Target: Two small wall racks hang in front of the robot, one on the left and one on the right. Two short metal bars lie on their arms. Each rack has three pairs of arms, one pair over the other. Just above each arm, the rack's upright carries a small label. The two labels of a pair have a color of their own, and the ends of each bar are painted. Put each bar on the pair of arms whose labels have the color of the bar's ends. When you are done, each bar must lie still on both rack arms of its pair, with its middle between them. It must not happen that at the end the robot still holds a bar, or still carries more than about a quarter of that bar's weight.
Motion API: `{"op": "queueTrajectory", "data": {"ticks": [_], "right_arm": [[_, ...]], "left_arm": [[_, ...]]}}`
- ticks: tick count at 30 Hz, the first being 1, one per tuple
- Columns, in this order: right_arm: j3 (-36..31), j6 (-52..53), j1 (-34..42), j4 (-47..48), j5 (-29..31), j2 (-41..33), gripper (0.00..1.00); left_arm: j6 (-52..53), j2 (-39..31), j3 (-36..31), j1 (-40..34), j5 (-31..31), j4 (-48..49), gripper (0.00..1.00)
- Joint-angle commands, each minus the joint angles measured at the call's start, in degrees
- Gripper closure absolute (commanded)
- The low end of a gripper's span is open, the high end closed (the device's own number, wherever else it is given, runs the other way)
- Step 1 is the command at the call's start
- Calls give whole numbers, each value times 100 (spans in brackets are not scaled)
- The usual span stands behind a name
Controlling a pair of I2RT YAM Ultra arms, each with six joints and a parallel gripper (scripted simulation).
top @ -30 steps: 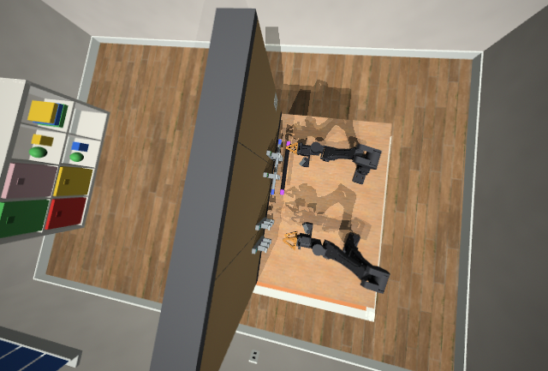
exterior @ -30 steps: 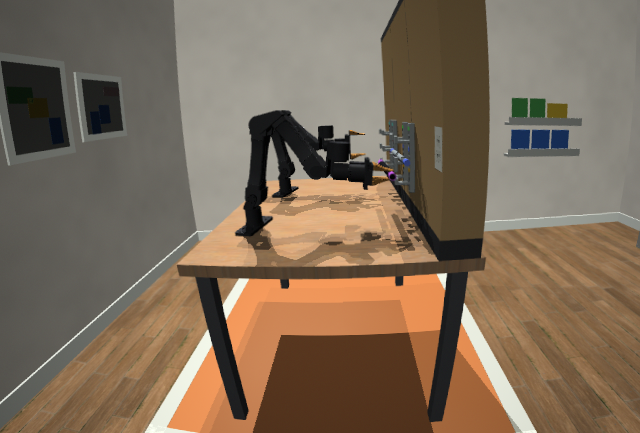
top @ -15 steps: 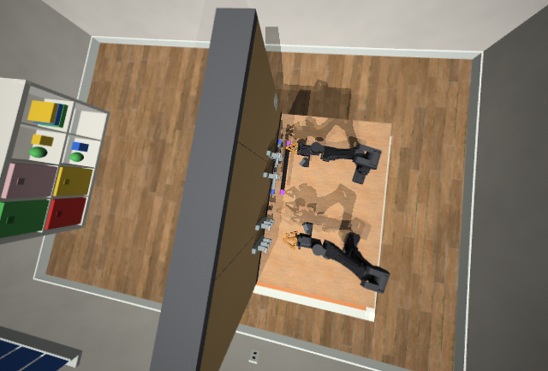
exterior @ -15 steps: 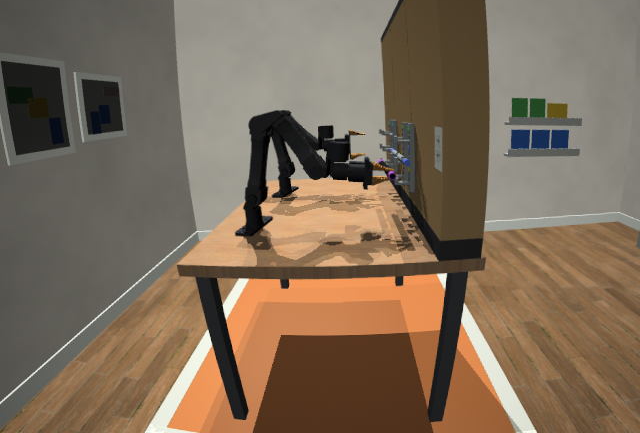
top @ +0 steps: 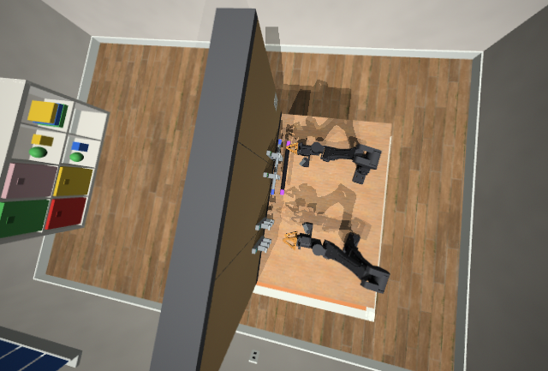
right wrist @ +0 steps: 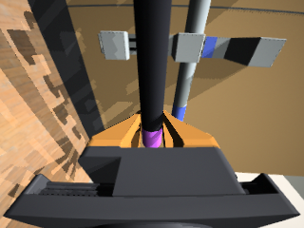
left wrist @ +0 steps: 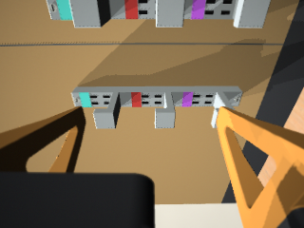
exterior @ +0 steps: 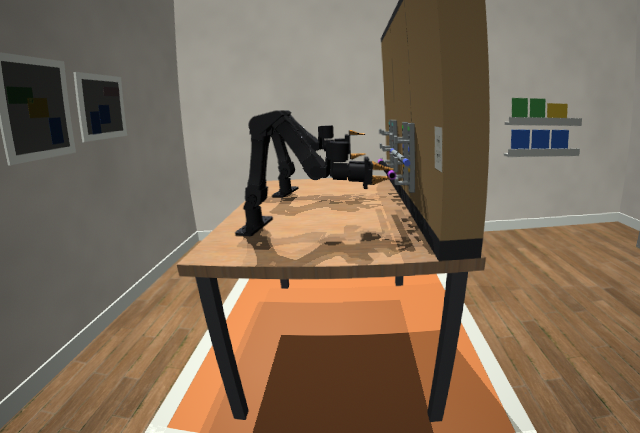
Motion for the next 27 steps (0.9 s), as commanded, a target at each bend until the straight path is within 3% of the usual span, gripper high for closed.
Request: {"op": "queueTrajectory", "data": {"ticks": [1, 27], "right_arm": [[5, 199, -19, 392, -19, -69, 100], [-53, 200, -2, 699, -2, 183, 100]], "left_arm": [[-17, 32, -25, 50, -34, 98, 0], [-17, 32, -25, 50, -34, 98, 0]]}}
